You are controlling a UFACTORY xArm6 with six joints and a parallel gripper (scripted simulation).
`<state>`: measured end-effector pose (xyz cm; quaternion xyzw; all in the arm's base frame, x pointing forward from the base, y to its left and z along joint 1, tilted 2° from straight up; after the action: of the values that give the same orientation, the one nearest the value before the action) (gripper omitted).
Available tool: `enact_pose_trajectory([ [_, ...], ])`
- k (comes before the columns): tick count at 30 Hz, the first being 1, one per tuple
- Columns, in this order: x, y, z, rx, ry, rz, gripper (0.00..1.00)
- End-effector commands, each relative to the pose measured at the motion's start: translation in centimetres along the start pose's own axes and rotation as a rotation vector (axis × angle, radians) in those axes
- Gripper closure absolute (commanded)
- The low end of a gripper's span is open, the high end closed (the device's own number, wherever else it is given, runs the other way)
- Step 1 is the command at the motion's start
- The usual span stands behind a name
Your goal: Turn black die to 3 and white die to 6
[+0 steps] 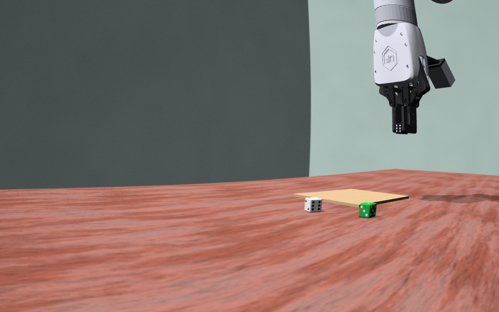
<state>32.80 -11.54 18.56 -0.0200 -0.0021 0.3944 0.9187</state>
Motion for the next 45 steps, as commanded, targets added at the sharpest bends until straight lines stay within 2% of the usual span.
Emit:
enact_pose_trajectory([
  [1, -0.2, -1.0, 0.1, 0.009, -0.017, 0.100, 0.89],
  [3, -0.5, -1.9, 0.1, 0.008, -0.017, 0.217, 0.89],
  [15, -1.3, -4.8, 0.1, 0.005, -0.018, 0.559, 0.89],
  [18, -1.3, -4.9, 0.0, 0.005, -0.018, 0.574, 0.89],
  [20, -1.7, -5.8, 0.0, 0.004, -0.019, 0.689, 0.89],
  [32, -2.8, -8.6, -0.3, 0.001, -0.020, 1.032, 0.89],
  [34, -2.8, -8.6, -0.3, 0.001, -0.020, 1.032, 0.89],
  [45, -4.3, -11.4, -0.8, -0.003, -0.020, 1.392, 0.89],
])
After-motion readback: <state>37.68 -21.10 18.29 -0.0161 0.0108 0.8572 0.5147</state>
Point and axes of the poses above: the point where the finger pads meet when closed, its own z axis back along the fingers, its own y axis across the jaws, x = y × z, the point moved 10 cm from there along z, back along the fingers, and after that the axes turned 8 degrees about -z, right-handed, at the moved point
